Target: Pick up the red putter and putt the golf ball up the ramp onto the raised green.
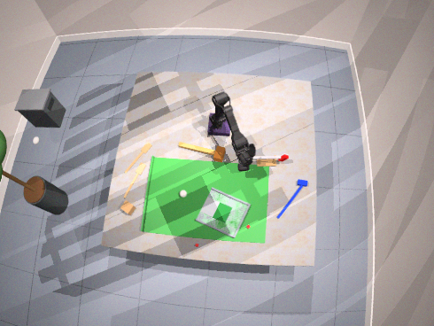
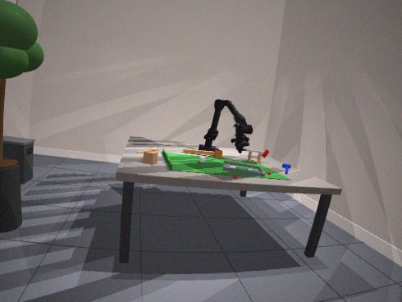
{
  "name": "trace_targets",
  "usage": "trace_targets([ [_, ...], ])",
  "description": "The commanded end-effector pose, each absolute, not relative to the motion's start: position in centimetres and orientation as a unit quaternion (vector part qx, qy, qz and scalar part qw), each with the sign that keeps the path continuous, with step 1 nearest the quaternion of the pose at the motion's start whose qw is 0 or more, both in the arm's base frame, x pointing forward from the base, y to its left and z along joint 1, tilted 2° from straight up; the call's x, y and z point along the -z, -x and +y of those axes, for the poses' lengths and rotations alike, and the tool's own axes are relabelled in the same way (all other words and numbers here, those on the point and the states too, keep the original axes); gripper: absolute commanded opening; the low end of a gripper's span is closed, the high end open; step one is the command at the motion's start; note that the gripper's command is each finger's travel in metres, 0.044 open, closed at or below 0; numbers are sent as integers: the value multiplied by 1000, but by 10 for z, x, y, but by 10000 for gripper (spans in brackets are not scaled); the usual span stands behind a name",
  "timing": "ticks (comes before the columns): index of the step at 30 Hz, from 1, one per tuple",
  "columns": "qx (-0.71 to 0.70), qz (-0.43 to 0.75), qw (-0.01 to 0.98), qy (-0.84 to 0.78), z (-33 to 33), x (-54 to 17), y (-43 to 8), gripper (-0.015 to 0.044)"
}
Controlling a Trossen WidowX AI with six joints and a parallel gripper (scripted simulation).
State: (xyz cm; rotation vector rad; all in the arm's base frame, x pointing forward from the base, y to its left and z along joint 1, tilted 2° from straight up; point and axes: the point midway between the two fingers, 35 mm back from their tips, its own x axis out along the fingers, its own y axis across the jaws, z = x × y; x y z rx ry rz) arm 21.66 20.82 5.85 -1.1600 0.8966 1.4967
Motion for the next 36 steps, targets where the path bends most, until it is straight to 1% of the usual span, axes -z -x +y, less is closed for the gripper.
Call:
trace_targets([
  [1, -620, 359, 507, 478, 212, -89, -219, 0],
  [9, -621, 360, 507, 478, 207, -134, -214, 0],
  [15, -612, 370, 512, 476, 203, -126, -218, 0],
  [26, -516, 468, 591, 407, 152, -129, -252, 0],
  [36, -418, 539, 649, 337, 100, -132, -272, 0],
])
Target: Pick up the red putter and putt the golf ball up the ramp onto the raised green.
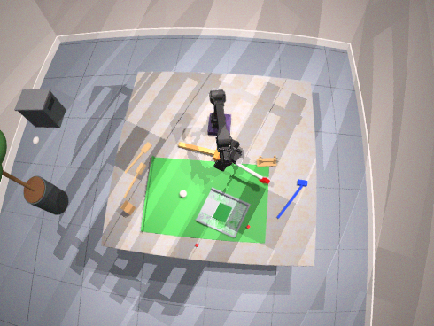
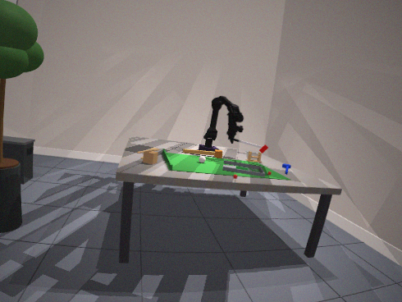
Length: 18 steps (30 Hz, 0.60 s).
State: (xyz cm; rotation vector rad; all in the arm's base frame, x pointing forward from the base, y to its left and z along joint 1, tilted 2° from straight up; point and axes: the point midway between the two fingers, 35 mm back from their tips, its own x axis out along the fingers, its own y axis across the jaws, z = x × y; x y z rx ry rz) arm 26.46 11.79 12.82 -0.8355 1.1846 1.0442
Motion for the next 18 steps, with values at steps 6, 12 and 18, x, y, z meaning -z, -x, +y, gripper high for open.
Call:
trace_targets([
  [6, -351, 582, 679, 280, 68, -133, -280, 0],
  [12, -280, 618, 701, 219, 35, -134, -283, 0],
  [18, -207, 647, 717, 156, 3, -135, -283, 0],
])
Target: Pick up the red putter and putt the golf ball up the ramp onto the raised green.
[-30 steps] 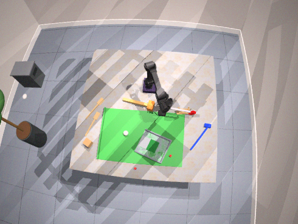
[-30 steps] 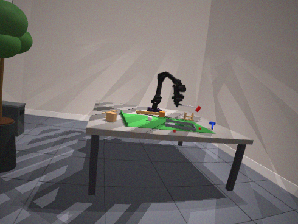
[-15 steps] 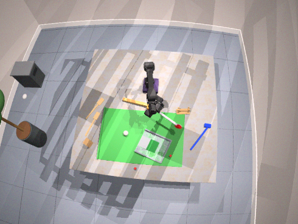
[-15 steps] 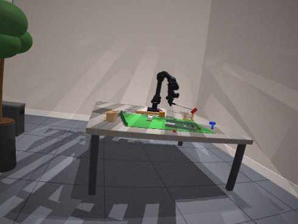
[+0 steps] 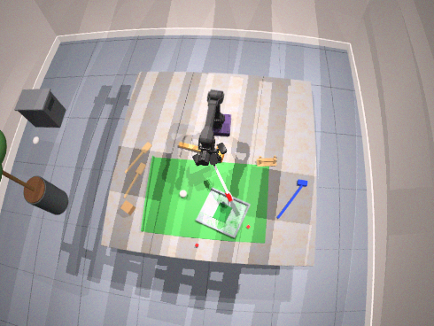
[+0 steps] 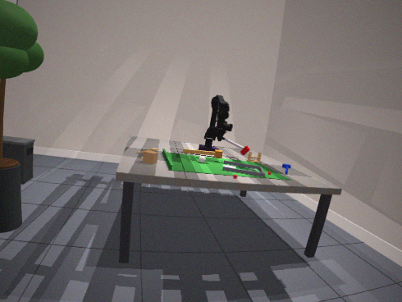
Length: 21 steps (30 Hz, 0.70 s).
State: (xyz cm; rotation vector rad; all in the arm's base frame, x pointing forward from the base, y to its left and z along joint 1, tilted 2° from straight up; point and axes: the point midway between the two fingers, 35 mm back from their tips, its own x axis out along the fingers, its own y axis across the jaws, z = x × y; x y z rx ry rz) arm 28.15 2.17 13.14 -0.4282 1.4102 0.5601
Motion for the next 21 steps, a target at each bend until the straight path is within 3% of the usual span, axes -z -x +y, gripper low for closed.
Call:
trace_targets([
  [1, -194, 652, 719, 145, -3, -135, -283, 0],
  [21, 59, 693, 714, -75, -106, -140, -254, 0],
])
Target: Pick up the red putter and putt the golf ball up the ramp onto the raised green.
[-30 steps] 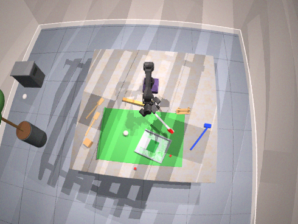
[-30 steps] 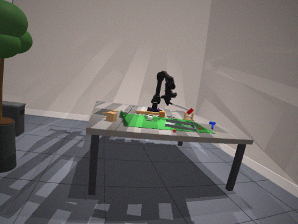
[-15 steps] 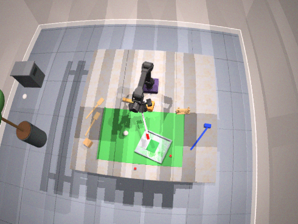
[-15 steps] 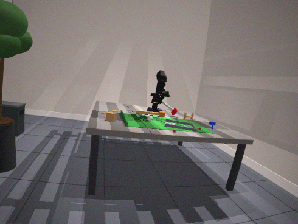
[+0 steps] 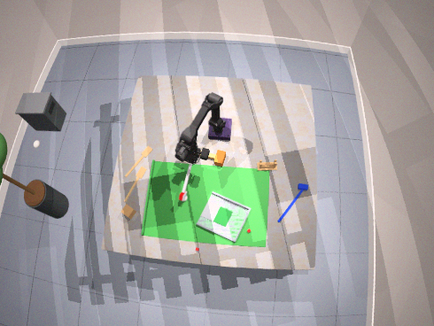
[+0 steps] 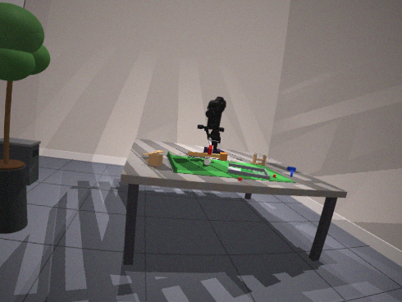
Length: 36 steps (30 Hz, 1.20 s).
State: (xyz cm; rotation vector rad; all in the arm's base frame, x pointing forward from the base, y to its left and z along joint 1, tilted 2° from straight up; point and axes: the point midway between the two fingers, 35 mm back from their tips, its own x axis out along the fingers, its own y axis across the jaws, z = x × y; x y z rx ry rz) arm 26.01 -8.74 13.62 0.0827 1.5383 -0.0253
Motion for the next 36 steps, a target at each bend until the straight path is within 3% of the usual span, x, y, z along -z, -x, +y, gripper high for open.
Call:
trace_targets([
  [1, 70, 693, 712, -84, -109, -140, -252, 0],
  [36, 78, 693, 710, -92, -112, -84, -253, 0],
])
